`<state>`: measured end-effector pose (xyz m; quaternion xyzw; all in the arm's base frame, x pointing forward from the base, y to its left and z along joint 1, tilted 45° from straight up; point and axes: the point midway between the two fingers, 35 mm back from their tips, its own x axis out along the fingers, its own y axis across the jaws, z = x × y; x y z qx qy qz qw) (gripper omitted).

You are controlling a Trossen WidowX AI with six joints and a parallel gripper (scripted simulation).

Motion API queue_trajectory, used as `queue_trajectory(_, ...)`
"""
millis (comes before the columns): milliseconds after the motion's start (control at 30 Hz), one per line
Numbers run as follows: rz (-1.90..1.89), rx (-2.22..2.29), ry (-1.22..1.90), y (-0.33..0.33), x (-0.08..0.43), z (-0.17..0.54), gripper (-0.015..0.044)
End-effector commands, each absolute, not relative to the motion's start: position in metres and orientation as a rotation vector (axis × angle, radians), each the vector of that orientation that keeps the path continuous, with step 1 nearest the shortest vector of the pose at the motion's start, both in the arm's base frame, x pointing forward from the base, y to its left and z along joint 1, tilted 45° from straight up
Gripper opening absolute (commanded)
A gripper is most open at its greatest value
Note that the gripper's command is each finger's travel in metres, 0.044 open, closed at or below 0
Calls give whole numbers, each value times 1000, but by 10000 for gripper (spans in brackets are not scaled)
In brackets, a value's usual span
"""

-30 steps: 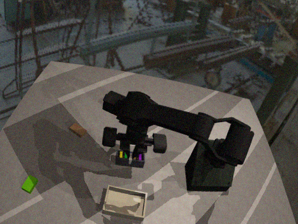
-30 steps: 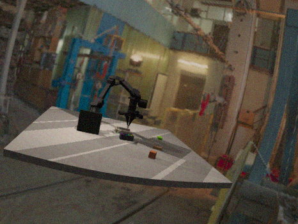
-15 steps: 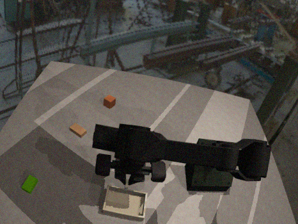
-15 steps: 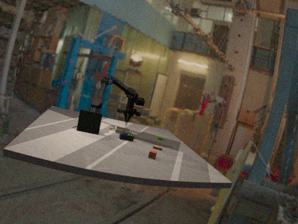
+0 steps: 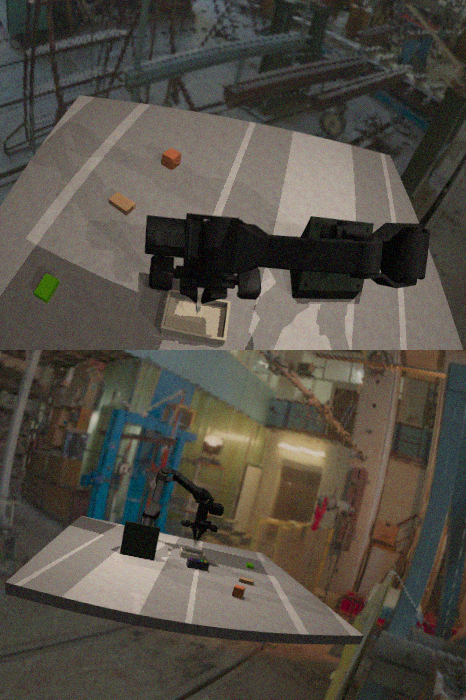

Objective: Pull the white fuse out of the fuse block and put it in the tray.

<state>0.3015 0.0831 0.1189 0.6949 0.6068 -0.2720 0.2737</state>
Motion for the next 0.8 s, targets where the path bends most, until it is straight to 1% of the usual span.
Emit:
queue_trajectory(0, -735, 1872, 1639, 89, 301, 114, 0)
queue_trajectory(600, -733, 1874, 1640, 106, 303, 97, 0)
queue_trajectory(767, -726, 1873, 1640, 105, 304, 100, 131)
